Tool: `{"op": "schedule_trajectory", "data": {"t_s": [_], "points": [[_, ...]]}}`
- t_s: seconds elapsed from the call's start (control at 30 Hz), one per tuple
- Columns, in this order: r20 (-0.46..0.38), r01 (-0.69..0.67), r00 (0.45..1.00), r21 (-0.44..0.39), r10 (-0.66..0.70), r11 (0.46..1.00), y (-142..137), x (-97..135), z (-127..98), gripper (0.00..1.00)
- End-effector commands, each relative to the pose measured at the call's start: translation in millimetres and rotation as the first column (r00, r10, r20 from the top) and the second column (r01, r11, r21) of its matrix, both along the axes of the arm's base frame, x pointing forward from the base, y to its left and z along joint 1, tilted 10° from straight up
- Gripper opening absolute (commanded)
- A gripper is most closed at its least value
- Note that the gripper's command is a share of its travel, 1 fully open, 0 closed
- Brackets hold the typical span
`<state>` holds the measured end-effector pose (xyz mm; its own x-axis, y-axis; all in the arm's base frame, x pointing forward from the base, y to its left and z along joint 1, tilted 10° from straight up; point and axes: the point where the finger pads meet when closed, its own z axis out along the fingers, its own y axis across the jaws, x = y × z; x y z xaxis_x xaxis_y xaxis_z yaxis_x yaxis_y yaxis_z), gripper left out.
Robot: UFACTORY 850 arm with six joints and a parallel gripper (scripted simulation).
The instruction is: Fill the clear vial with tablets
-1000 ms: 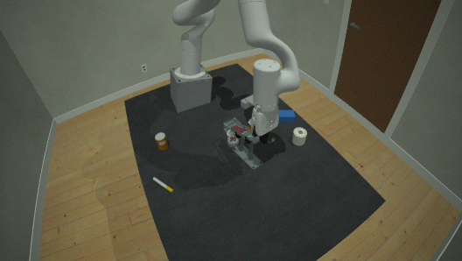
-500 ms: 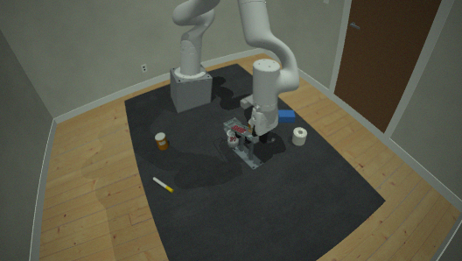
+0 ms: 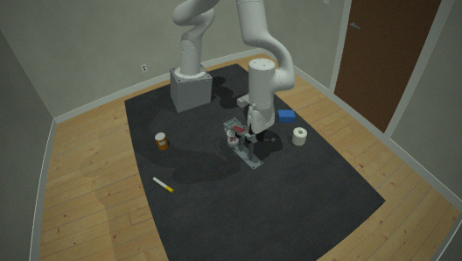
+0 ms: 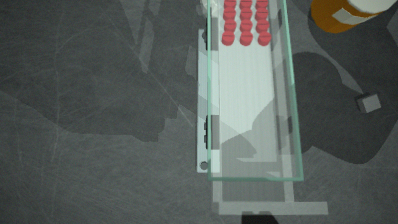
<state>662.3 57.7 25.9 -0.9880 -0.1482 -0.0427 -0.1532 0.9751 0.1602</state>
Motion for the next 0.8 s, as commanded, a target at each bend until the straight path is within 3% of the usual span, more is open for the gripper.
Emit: {"op": "schedule_trajectory", "data": {"t_s": [0.0, 0.77], "points": [[-0.010, -0.001, 1.000, 0.002, 0.001, 1.000, 1.8, 18.1, 6.9, 0.00], [-0.010, -0.001, 1.000, 0.002, 0.001, 1.000, 1.8, 17.8, 6.7, 0.00]]}}
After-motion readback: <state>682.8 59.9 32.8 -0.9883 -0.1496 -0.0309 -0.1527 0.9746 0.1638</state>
